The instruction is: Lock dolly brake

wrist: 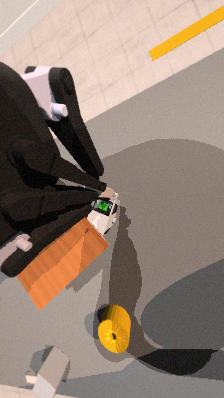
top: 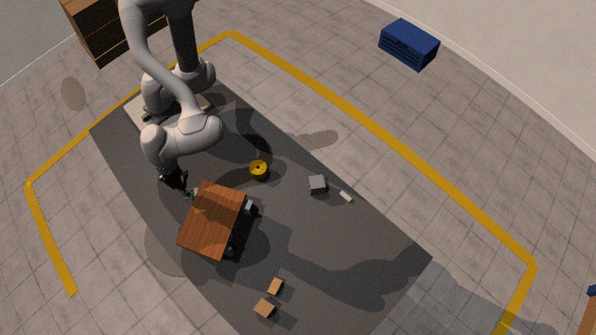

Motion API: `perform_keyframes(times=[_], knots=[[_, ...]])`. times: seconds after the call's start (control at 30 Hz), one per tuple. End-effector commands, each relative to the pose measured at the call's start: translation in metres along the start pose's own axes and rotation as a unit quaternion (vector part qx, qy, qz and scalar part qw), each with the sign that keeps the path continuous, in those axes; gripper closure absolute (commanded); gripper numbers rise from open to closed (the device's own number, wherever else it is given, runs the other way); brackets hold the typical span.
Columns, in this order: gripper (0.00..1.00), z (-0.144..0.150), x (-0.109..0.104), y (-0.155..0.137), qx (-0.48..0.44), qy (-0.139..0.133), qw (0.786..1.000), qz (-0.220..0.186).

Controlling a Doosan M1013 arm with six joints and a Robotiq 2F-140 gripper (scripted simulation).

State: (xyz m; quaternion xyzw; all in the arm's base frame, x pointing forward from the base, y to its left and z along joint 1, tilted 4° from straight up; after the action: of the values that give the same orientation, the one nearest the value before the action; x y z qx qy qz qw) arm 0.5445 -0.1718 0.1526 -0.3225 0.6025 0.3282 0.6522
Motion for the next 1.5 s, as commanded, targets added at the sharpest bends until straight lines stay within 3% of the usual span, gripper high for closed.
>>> perform_keyframes(times=[0.0,1.47], knots=[[1.0,0.0009,0.0014,0.0016,0.002,-0.001,1.0,0.0],[1.0,0.0009,0.0086,0.0016,0.002,-0.001,1.0,0.0]])
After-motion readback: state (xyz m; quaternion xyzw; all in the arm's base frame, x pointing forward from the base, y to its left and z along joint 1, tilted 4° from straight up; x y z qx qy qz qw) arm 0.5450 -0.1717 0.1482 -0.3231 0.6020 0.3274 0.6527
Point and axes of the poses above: the point where the finger pads meet when closed, its own x axis out along the fingers, its own z axis across the jaws, y = z × x, the point moved 5 cm from there along -x, back along the fingers, and after that the axes turned 2 degrees about x, right-handed, at the moved point
